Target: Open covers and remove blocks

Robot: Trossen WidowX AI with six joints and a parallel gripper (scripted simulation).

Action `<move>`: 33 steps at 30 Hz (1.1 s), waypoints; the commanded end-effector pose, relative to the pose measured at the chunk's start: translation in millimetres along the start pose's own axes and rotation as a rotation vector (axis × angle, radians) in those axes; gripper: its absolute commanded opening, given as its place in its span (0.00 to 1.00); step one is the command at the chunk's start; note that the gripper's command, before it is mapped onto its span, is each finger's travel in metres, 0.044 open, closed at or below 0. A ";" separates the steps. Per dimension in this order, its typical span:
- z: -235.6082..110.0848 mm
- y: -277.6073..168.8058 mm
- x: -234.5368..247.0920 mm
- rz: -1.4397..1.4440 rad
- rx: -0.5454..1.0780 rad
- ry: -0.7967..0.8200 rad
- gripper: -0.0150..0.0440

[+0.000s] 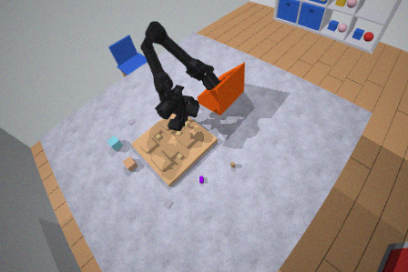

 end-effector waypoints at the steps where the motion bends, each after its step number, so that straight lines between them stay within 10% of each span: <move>1: 0.7 0.3 1.2 -0.005 0.006 0.004 0.50; 33: 10.8 -0.4 -0.3 0.001 0.001 -0.001 0.42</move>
Point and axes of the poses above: the point midway between the two fingers, 35 mm back from their tips, its own z axis out along the fingers, its own x axis across the jaws, y = z × x, the point moved 5 cm from there along -z, back along the fingers, and after that the axes turned 5 degrees about -z, right-handed, at the moved point
